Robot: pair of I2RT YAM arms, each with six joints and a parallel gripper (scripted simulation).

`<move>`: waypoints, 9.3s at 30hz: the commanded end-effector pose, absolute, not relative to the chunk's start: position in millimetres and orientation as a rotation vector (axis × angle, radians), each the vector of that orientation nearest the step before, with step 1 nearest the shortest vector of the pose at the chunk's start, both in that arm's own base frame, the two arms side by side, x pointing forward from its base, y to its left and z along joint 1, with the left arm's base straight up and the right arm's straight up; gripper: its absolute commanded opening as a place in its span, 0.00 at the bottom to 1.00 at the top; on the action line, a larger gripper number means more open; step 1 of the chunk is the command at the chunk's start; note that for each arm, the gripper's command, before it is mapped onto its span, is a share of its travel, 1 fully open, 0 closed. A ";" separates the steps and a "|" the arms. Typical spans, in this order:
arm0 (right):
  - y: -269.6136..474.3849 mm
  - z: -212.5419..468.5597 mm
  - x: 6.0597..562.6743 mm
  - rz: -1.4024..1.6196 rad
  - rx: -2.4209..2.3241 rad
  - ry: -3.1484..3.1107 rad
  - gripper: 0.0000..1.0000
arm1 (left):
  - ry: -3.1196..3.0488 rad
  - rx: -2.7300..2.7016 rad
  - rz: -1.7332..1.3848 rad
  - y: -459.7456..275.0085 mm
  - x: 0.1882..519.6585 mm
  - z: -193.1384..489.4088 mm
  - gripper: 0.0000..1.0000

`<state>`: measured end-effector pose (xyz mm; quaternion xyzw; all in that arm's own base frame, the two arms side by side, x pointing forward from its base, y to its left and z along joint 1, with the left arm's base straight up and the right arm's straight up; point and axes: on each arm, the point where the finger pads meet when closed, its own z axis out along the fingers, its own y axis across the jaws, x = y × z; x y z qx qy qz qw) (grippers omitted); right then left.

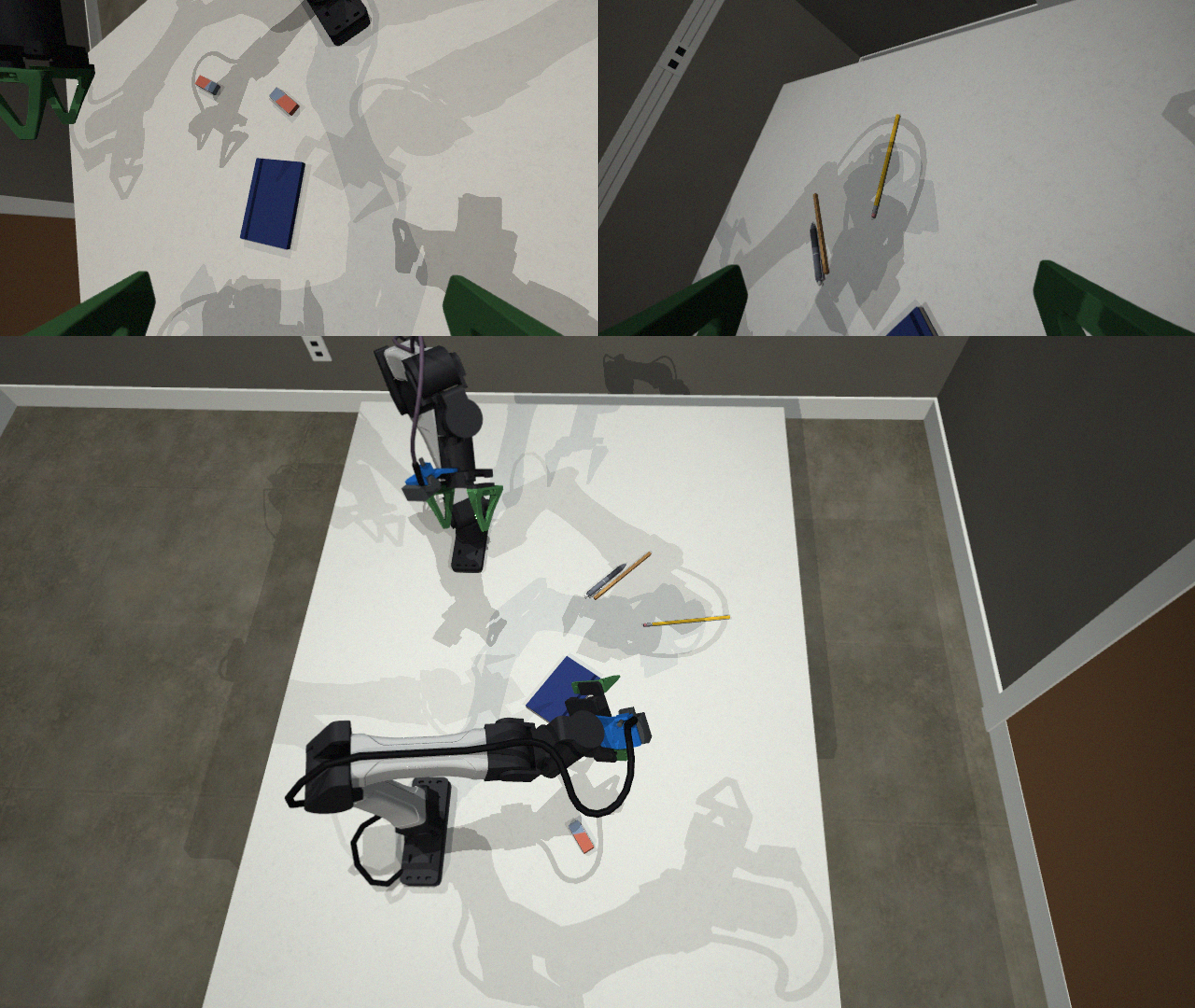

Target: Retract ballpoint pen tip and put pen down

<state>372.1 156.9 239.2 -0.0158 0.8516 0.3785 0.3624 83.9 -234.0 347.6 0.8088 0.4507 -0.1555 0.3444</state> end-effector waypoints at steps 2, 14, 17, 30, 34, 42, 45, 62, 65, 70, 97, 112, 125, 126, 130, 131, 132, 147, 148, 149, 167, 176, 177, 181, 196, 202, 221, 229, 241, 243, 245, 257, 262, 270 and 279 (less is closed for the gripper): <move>157.2 246.3 372.6 0.975 -0.050 2.174 1.00 | 1.159 2.086 -0.403 -234.0 83.6 352.4 1.00; 157.2 246.3 372.6 0.975 -0.050 2.174 1.00 | 1.159 2.086 -0.403 -234.0 83.6 352.4 1.00; 157.2 246.3 372.6 0.975 -0.050 2.174 1.00 | 1.159 2.086 -0.403 -234.0 83.6 352.4 1.00; 157.2 246.3 372.6 0.975 -0.050 2.174 1.00 | 1.159 2.086 -0.403 -234.0 83.6 352.4 0.00; 157.2 246.3 372.6 0.975 -0.050 2.174 1.00 | 1.159 2.086 -0.403 -234.0 83.6 352.4 0.00; 157.2 246.3 372.6 0.975 -0.050 2.174 1.00 | 1.529 1.977 -0.341 -252.0 129.9 317.7 0.00; 157.2 246.3 372.6 0.975 -0.050 2.174 1.00 | 1.659 1.937 -0.317 -256.7 144.3 301.2 0.00; 157.2 246.3 372.6 0.975 -0.050 2.174 1.00 | 2.262 1.621 -0.115 -263.7 212.5 211.8 0.00; 157.2 246.3 372.6 0.975 -0.050 2.174 1.00 | 2.367 1.535 -0.059 -261.5 224.2 192.9 0.00; 157.2 246.3 372.6 0.975 -0.050 2.174 1.00 | 2.445 1.430 -0.009 -261.8 238.3 181.2 0.00; 157.2 246.3 372.6 0.975 -0.050 2.174 1.00 | 2.868 0.515 0.625 -193.7 297.0 26.0 0.00; 157.2 246.3 372.6 0.975 -0.050 2.174 1.00 | 2.934 0.559 0.742 -174.6 280.1 3.5 0.00; 157.2 246.3 372.6 0.975 -0.050 2.174 1.00 | 2.885 0.522 0.665 -179.6 294.1 19.3 0.00; 157.2 246.3 372.6 0.975 -0.050 2.174 1.00 | 2.883 0.521 0.662 -179.0 294.2 20.7 0.00; 157.2 246.3 372.6 0.975 -0.050 2.174 1.00 | 2.879 0.518 0.656 -176.0 294.0 24.2 0.00; 157.2 246.3 372.6 0.975 -0.050 2.174 1.00 | 2.881 0.520 0.659 -174.8 293.5 23.5 0.00; 157.2 246.3 372.6 0.975 -0.050 2.174 1.00 | 2.883 0.521 0.663 -173.5 292.9 22.8 0.00; 157.2 246.3 372.6 0.975 -0.050 2.174 1.00 | 2.873 0.514 0.649 -172.8 302.0 25.6 0.00; 157.2 246.3 372.6 0.975 -0.050 2.174 1.00 | 2.871 0.512 0.645 -173.8 303.9 26.3 0.00; 157.2 246.3 372.6 0.975 -0.050 2.174 1.00 | 2.869 0.511 0.643 -173.4 304.3 26.8 0.00; 157.2 246.3 372.6 0.975 -0.050 2.174 1.00 | 2.877 0.516 0.657 -163.4 305.4 24.7 0.00; 157.2 246.3 372.6 0.975 -0.050 2.174 1.00 | 2.865 0.508 0.642 -166.0 313.7 27.7 0.00; 157.2 246.3 372.6 0.975 -0.050 2.174 1.00 | 2.865 0.508 0.642 -165.6 314.1 27.7 0.00; 157.2 246.3 372.6 0.975 -0.050 2.174 1.00 | 2.867 0.508 0.645 -163.7 315.3 26.9 0.00; 157.2 246.3 372.6 0.975 -0.050 2.174 1.00 | 2.871 0.512 0.655 -156.7 317.2 25.1 0.00; 157.2 246.3 372.6 0.975 -0.050 2.174 1.00 | 2.875 0.509 0.658 -153.7 317.3 24.6 0.00; 157.2 246.3 372.6 0.975 -0.050 2.174 1.00 | 2.877 0.507 0.650 -149.6 323.2 24.7 0.00; 157.2 246.3 372.6 0.975 -0.050 2.174 1.00 | 2.867 0.506 0.649 -148.4 330.5 26.0 0.00; 157.2 246.3 372.6 0.975 -0.050 2.174 1.00 | 2.868 0.505 0.657 -144.9 336.1 23.4 0.00; 157.2 246.3 372.6 0.975 -0.050 2.174 1.00 | 2.871 0.510 0.662 -143.9 335.7 21.7 0.00; 157.2 246.3 372.6 0.975 -0.050 2.174 1.00 | 2.872 0.511 0.664 -143.6 336.8 21.0 0.00; 157.2 246.3 372.6 0.975 -0.050 2.174 1.00 | 2.891 0.521 0.688 -137.7 338.4 11.7 0.00; 157.2 246.3 372.6 0.975 -0.050 2.174 1.00 | 2.888 0.523 0.686 -136.2 339.4 13.1 0.00; 157.2 246.3 372.6 0.975 -0.050 2.174 1.00 | 2.897 0.523 0.696 -132.3 340.0 10.0 0.00; 157.2 246.3 372.6 0.975 -0.050 2.174 1.00 | 2.894 0.526 0.695 -130.1 344.3 9.9 0.00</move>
